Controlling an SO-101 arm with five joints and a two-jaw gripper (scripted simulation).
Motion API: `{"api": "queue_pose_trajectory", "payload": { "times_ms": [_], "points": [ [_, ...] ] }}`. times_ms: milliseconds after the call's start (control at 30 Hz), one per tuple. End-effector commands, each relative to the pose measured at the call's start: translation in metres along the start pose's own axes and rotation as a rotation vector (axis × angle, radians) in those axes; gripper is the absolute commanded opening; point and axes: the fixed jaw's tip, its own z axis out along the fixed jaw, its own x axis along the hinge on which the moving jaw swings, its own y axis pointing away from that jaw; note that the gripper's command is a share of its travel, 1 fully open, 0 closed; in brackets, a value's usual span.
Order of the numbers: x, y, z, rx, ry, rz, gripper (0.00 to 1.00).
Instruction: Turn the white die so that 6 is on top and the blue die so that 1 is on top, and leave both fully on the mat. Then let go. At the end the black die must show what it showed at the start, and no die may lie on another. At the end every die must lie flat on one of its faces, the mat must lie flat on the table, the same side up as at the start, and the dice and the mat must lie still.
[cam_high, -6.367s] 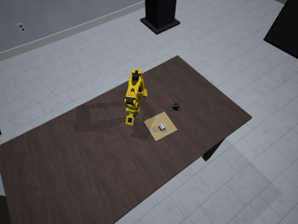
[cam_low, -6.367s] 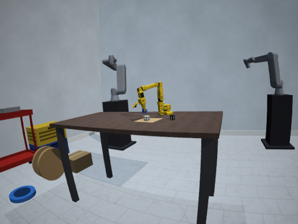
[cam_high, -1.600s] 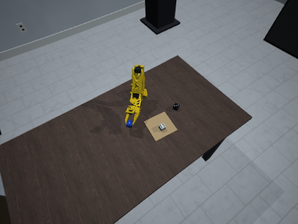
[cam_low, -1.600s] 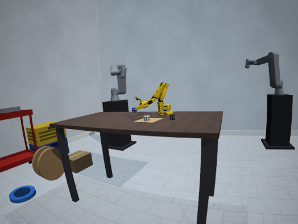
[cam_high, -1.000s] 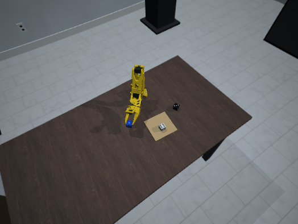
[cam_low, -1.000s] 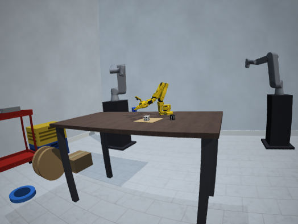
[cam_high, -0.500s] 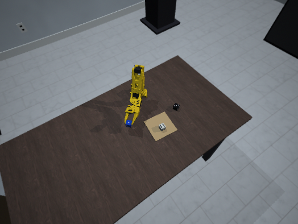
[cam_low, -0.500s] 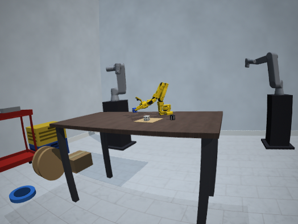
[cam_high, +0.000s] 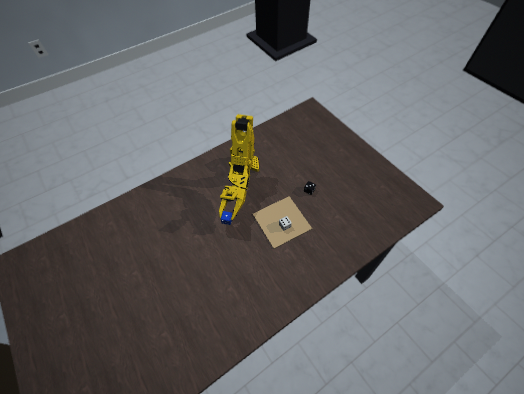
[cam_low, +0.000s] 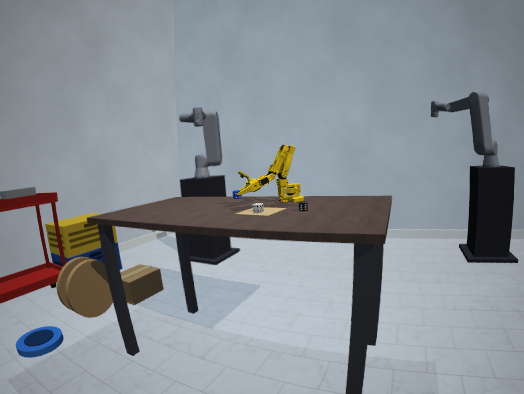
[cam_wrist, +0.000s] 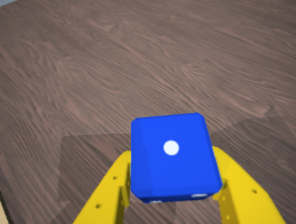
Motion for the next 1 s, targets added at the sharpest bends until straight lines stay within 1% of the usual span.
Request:
{"api": "queue_pose_trajectory", "payload": {
  "times_ms": [0,967],
  "points": [
    [-0.0035,-0.0024,0.001,0.009,-0.032,-0.002,0.0],
    [0.0044,-0.0025,0.0043,0.009,-0.032,-0.002,0.0]
  ]
}}
